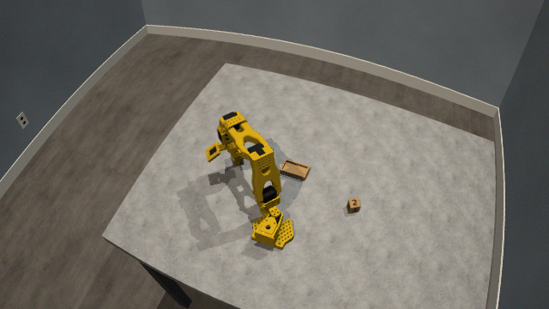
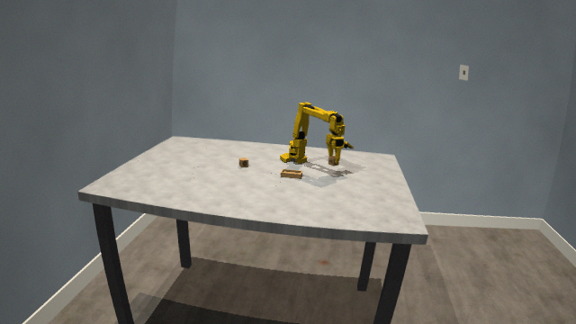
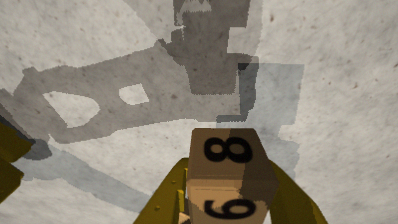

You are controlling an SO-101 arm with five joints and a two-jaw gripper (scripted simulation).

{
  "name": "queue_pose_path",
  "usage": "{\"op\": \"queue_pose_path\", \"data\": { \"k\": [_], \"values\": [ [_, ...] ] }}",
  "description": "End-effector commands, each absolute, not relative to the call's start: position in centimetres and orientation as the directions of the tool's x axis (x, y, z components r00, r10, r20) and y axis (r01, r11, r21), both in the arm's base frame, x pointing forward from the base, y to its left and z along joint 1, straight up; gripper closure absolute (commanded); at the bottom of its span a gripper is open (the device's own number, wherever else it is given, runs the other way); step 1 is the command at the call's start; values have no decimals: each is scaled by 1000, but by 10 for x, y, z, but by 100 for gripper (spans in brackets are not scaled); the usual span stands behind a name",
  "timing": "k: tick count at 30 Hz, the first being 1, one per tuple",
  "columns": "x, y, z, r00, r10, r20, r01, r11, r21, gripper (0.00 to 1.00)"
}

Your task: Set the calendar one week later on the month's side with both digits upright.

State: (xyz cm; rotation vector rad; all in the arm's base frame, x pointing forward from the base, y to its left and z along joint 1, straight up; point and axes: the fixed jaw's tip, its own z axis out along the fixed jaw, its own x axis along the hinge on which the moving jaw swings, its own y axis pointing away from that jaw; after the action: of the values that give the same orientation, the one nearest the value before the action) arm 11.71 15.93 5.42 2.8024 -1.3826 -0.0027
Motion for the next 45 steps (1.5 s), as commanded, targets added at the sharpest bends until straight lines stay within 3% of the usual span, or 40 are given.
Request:
{"op": "queue_pose_path", "data": {
  "k": [1, 45],
  "values": [
    [121, 168, 63, 620, -785, -13, -784, -619, -47, 100],
    [121, 168, 51, 620, -785, -13, -784, -619, -47, 100]
  ]
}}
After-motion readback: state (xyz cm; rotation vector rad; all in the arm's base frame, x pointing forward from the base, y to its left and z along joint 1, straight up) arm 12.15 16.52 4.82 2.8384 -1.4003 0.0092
